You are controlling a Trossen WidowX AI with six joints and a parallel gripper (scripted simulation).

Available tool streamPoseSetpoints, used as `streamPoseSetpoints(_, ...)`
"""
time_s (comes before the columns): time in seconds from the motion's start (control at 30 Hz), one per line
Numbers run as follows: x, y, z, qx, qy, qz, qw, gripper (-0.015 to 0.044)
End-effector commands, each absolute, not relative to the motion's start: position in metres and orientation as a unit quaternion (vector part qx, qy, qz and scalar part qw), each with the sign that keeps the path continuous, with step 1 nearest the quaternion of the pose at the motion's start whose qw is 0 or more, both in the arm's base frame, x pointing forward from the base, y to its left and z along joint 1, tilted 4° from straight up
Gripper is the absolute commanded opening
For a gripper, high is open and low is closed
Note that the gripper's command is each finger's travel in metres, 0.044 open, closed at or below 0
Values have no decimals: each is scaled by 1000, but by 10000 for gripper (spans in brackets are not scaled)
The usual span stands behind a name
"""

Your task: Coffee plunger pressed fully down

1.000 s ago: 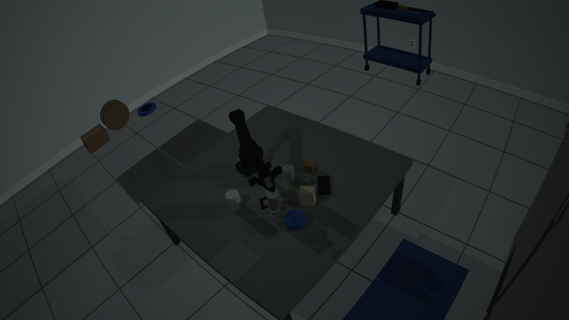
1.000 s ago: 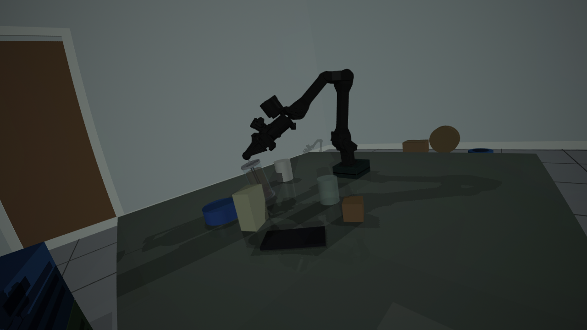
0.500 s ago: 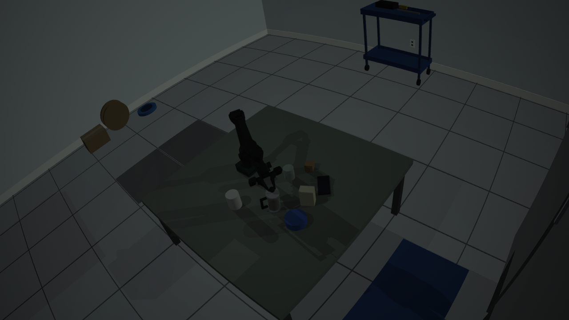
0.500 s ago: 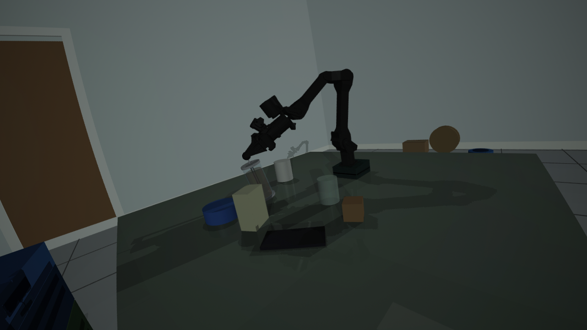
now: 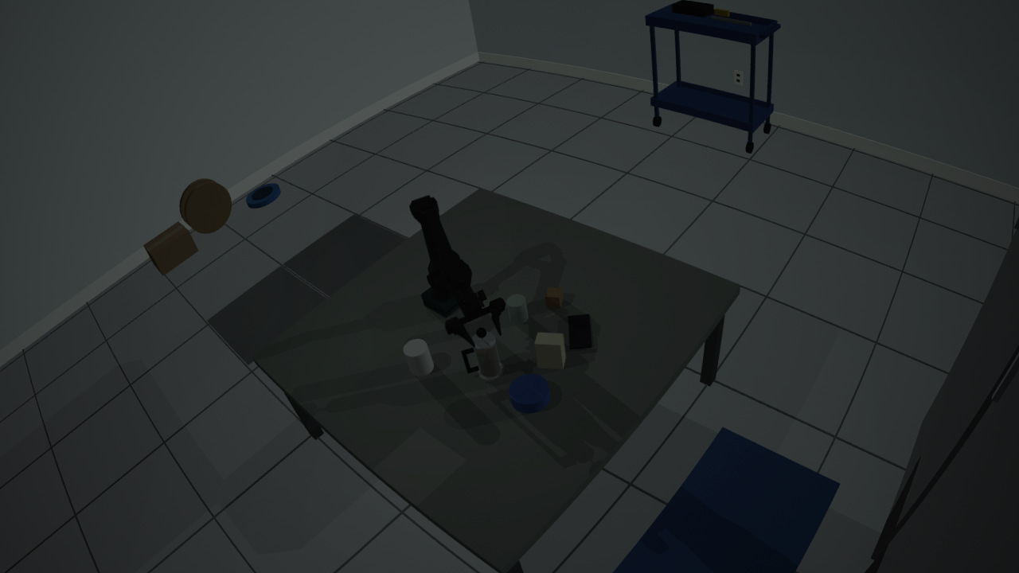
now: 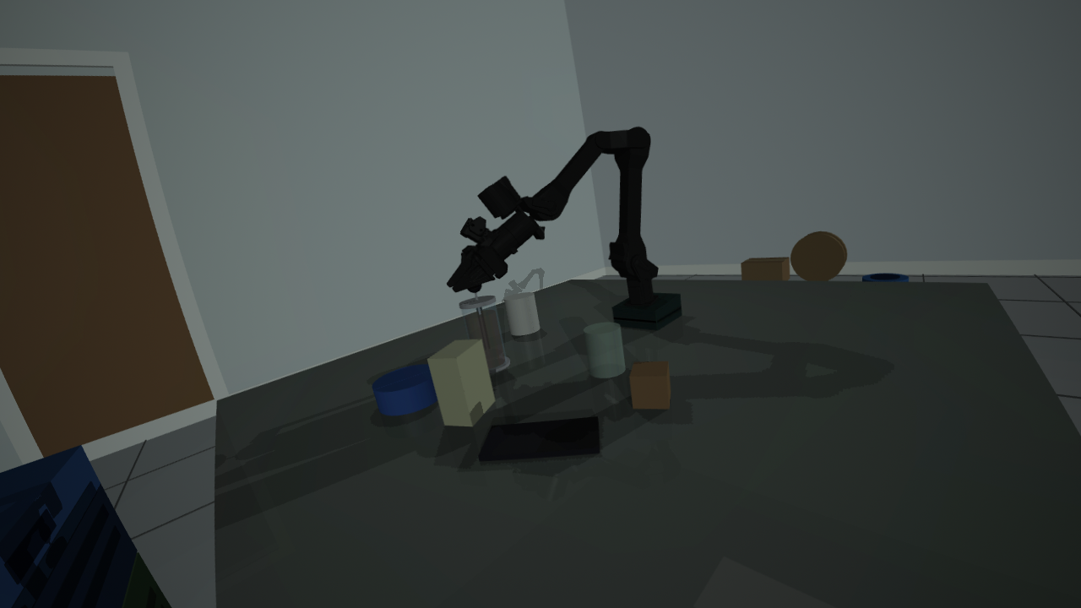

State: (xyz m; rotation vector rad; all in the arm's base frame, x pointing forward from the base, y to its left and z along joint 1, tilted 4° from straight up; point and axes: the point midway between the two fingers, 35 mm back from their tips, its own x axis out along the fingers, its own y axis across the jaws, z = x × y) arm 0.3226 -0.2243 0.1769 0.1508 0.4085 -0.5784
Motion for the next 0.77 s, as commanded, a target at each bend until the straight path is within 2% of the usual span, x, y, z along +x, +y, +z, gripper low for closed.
streamPoseSetpoints(0.0,322,-224,179,74,200,-283,935,440)
streamPoseSetpoints(0.27,286,-204,249,79,206,-283,933,440)
streamPoseSetpoints(0.73,284,-202,248,80,207,-283,933,440)
